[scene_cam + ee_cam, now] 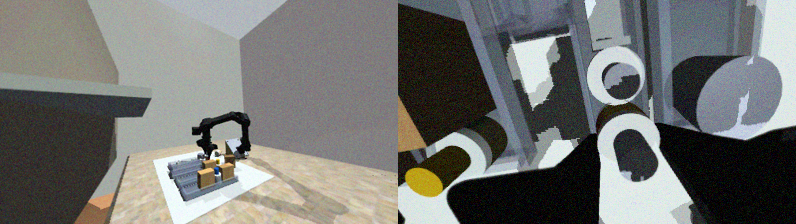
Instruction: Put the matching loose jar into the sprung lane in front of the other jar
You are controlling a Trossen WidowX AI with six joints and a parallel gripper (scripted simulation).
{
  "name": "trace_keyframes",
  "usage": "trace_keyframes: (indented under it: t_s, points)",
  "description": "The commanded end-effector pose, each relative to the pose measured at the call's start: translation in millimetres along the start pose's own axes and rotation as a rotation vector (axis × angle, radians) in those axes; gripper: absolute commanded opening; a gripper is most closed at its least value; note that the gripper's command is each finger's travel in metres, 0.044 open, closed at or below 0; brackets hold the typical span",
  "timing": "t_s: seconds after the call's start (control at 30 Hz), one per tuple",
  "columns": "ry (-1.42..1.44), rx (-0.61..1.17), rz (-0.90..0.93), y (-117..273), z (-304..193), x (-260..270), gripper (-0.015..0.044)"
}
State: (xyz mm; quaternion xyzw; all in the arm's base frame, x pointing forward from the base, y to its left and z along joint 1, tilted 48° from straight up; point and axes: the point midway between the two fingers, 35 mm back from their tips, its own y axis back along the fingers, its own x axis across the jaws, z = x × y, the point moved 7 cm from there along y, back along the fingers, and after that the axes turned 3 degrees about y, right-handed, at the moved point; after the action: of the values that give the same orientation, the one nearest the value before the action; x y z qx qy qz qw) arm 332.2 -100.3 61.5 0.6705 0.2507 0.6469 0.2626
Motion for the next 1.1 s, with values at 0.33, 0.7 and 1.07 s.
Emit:
trace_keyframes:
  t_s: [0.33,0.7,1.07]
  points:
    - [0.007,-0.016,0.009,-4.5,2.4,0.6,0.0000]
    - [0.007,-0.016,0.009,-7.7,2.3,0.7,0.0000]
    - [0.007,-0.016,0.009,-11.0,2.0,0.7,0.0000]
